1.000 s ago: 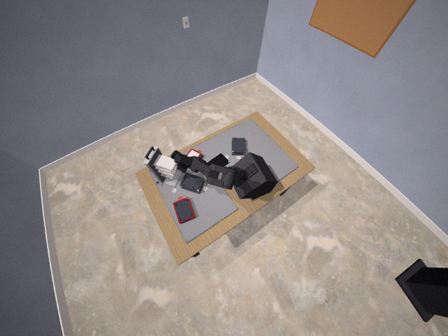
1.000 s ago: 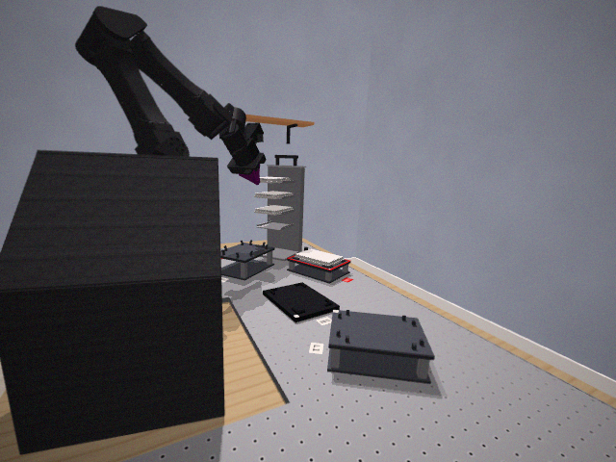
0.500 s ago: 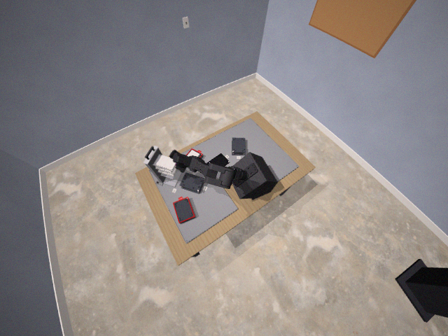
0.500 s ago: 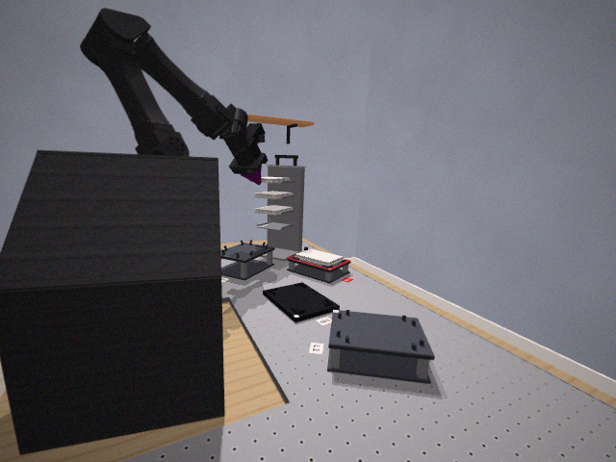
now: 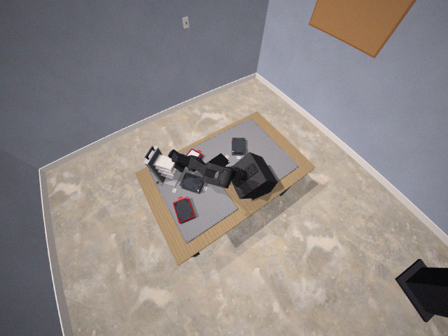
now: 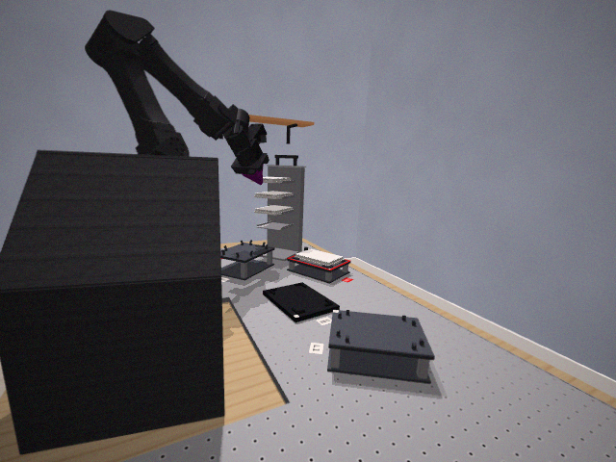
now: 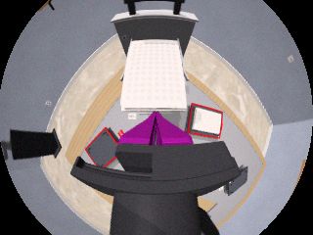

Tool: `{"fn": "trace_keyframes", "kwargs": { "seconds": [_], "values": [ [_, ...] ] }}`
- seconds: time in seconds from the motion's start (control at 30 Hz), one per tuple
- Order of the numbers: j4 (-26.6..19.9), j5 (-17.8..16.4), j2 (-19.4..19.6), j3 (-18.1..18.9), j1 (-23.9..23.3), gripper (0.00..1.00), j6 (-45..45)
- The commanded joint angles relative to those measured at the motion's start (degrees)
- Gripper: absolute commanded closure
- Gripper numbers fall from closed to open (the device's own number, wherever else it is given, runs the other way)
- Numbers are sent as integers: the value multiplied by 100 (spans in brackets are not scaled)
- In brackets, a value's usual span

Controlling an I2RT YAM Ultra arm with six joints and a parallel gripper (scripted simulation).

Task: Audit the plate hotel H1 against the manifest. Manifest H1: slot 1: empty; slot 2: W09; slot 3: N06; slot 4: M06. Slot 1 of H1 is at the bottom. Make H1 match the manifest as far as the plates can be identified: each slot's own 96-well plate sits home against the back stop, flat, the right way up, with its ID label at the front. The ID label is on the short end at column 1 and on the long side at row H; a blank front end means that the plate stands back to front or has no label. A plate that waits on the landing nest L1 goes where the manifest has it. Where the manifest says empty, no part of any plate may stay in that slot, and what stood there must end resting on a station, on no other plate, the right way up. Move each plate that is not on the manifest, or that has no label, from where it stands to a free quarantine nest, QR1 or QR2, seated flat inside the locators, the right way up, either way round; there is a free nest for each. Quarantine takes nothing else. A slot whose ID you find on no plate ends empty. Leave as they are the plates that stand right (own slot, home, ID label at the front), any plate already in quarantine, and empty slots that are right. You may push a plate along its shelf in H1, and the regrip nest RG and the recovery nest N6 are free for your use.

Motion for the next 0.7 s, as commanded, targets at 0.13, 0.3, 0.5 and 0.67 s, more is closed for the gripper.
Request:
{"fn": "trace_keyframes", "kwargs": {
  "seconds": [0.13, 0.3, 0.5, 0.67],
  "values": [
    [116, 77, 127, 272, 33, 100, 35],
    [114, 80, 198, 346, 29, 100, 35],
    [109, 82, 282, 436, 17, 100, 36],
    [92, 84, 339, 496, 23, 100, 36]
  ]
}}
